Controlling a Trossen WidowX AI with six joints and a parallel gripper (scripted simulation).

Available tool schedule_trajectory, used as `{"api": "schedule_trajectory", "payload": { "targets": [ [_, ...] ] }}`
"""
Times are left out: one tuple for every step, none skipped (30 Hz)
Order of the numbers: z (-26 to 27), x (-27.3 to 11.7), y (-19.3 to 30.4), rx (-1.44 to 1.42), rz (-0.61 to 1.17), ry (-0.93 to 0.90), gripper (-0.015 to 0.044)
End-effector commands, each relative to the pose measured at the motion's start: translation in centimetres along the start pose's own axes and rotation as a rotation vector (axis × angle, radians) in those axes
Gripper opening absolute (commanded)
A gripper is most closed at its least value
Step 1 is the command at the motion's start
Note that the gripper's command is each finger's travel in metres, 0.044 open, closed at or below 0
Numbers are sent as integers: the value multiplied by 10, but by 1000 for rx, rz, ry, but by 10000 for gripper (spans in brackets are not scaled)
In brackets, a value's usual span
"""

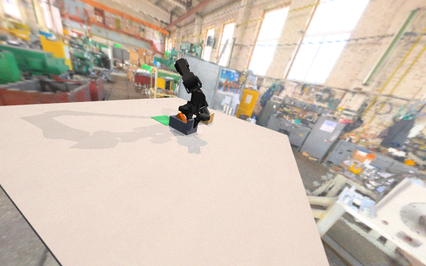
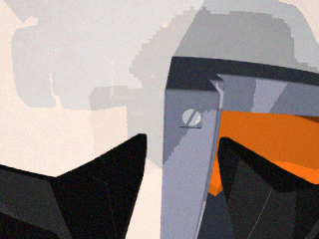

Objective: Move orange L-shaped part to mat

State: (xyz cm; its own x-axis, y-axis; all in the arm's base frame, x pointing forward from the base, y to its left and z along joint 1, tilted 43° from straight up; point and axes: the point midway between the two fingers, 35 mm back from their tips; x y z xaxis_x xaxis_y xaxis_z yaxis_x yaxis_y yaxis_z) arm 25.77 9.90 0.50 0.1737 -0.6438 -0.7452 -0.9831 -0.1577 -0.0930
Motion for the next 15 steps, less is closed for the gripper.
{"api": "schedule_trajectory", "payload": {
  "targets": [
    [-2, 5, 1, -2, 5, 9, 180],
    [-2, 5, 1, -2, 5, 9, 180],
    [-2, 5, 1, -2, 5, 9, 180],
    [-2, 5, 1, -2, 5, 9, 180],
    [-2, 5, 1, -2, 5, 9, 180],
    [-2, 5, 1, -2, 5, 9, 180],
    [-2, 5, 1, -2, 5, 9, 180],
    [-2, 5, 1, -2, 5, 9, 180],
    [-2, 5, 1, -2, 5, 9, 180],
    [-2, 5, 1, -2, 5, 9, 180],
    [-2, 5, 1, -2, 5, 9, 180],
    [0, 1, 0, -1, -1, -1, 180],
    [0, 1, 0, -1, -1, -1, 180],
    [0, 1, 0, -1, -1, -1, 180],
    [0, 1, 0, -1, -1, -1, 180]
  ]
}}
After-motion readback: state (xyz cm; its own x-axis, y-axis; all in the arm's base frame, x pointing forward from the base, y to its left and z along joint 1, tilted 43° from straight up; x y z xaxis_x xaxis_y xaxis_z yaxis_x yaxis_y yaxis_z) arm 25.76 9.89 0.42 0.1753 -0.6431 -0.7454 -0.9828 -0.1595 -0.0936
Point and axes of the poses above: the point midway between the two fingers, 35 mm back from their tips, its own x axis out along the fingers, its own z axis across the jaws, y = z × x, and after that the axes turned 5 degrees about -x, right-handed
